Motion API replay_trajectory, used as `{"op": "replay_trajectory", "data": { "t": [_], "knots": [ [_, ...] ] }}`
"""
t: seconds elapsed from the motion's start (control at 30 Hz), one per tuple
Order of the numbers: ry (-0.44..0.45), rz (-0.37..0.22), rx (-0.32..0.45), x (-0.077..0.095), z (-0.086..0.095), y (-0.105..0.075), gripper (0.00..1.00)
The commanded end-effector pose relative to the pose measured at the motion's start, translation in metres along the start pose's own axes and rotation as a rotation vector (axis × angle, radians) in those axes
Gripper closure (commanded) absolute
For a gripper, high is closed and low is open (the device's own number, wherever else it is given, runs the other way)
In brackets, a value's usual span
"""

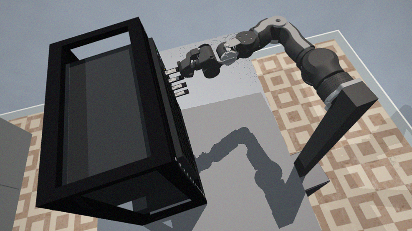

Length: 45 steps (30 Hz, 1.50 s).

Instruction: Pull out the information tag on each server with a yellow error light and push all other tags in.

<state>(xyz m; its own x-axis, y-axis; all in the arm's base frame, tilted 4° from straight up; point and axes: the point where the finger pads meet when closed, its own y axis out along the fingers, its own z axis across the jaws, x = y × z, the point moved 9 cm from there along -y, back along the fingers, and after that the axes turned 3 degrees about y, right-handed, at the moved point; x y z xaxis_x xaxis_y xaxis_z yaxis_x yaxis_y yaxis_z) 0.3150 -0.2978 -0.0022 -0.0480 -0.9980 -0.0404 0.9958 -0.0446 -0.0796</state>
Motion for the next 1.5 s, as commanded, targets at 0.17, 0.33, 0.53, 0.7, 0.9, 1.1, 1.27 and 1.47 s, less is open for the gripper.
{"op": "replay_trajectory", "data": {
  "t": [0.17, 0.33, 0.53, 0.7, 0.9, 1.1, 1.27, 1.47],
  "knots": [
    [0.000, 0.002, 0.019, -0.0002, 0.0031, -0.0026, 1.00],
    [0.000, 0.002, 0.019, -0.0002, 0.0031, -0.0026, 1.00],
    [0.001, 0.004, 0.015, -0.0010, 0.0026, -0.0020, 0.90],
    [0.001, 0.004, 0.015, -0.0009, 0.0026, -0.0020, 0.90],
    [0.001, 0.004, 0.015, -0.0009, 0.0026, -0.0020, 0.90],
    [0.001, 0.004, 0.015, -0.0009, 0.0026, -0.0020, 0.90],
    [0.001, 0.004, 0.015, -0.0009, 0.0026, -0.0020, 0.90],
    [0.001, -0.003, 0.025, 0.0002, 0.0033, -0.0105, 0.90]
  ]
}}
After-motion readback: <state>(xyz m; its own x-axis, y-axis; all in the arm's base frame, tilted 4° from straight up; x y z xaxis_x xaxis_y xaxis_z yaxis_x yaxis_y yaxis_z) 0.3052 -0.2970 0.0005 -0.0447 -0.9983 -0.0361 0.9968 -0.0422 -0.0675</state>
